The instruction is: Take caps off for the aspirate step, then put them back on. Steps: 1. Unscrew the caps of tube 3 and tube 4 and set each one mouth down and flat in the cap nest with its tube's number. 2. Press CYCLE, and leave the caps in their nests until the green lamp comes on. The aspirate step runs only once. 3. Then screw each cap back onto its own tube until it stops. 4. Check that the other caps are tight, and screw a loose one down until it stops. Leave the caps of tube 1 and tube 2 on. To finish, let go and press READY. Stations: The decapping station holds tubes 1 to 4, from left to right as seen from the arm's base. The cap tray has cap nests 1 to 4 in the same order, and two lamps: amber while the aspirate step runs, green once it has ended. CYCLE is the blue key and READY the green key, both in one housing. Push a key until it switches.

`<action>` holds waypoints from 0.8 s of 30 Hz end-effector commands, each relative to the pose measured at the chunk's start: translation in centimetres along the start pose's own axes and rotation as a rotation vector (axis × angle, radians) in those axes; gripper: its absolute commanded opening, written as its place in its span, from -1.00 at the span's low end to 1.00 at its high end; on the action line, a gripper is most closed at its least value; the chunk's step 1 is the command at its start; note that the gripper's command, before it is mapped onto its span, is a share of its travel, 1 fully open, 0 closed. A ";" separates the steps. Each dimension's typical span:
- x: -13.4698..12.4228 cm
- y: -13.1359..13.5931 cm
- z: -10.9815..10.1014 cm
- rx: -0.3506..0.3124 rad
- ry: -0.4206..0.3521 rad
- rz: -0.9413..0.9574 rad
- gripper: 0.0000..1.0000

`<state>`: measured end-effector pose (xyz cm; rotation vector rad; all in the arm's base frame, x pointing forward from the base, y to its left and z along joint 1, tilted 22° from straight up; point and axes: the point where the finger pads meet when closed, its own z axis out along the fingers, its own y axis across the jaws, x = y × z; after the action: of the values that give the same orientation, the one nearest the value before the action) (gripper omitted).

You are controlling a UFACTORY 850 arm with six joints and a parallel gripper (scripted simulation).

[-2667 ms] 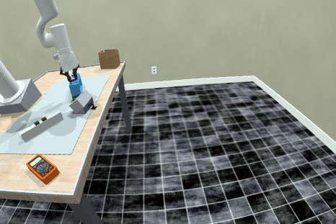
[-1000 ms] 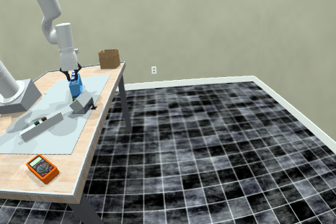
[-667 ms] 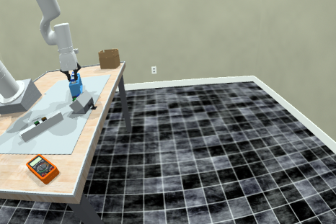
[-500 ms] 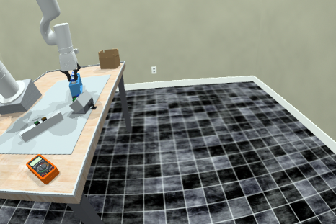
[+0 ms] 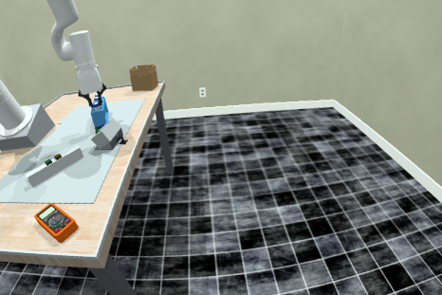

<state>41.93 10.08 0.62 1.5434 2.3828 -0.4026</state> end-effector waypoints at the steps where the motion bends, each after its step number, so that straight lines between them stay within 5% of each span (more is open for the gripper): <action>1: 0.0 0.1 -0.1 0.016 0.012 -0.242 -1.00; 10: 0.0 0.1 -0.1 0.016 0.012 -0.242 -1.00; 11: 0.0 0.1 -0.1 0.016 0.012 -0.242 -0.08; 21: 0.0 0.1 -0.1 0.016 0.012 -0.242 -0.08; 24: 0.0 0.1 -0.2 0.017 0.011 -0.076 -0.08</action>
<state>41.96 10.09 0.63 1.2926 2.5781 -0.4636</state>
